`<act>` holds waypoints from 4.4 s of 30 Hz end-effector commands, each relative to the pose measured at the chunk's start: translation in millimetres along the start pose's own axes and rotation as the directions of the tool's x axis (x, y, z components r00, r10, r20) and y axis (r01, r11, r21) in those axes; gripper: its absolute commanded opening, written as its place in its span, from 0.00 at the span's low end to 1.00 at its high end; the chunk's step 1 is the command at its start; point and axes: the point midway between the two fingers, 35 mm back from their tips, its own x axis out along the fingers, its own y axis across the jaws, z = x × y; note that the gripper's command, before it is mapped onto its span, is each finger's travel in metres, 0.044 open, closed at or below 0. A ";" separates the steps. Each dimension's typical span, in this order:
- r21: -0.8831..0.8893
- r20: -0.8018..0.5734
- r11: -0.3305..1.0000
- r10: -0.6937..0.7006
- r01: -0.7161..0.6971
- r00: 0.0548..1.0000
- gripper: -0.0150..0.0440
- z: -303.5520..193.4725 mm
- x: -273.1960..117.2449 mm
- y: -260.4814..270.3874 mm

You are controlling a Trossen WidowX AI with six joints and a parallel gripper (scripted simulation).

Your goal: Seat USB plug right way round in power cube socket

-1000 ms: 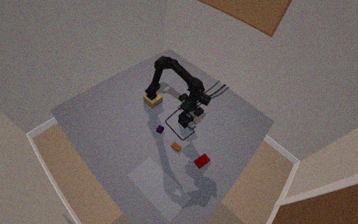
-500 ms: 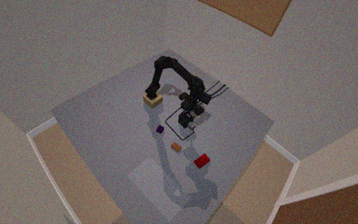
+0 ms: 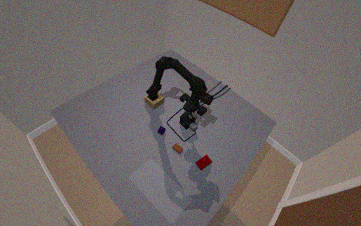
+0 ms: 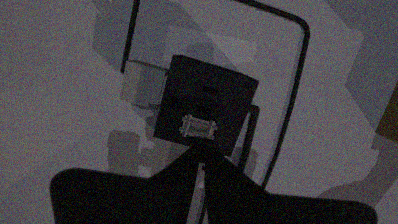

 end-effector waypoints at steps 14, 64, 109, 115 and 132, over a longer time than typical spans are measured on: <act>-0.439 0.000 0.898 -0.002 0.002 1.000 0.25 0.1 0.5 -0.5; -0.981 0.000 -0.192 -0.002 0.000 1.000 0.25 0.0 0.5 -0.5; -0.198 0.000 -0.980 -0.002 -0.002 1.000 0.25 0.1 0.5 -0.5; -0.134 0.000 -0.991 -0.002 -0.002 1.000 0.25 0.1 0.6 -0.5; -0.139 -0.006 -0.990 0.000 -0.001 1.000 0.25 -0.5 1.2 -0.1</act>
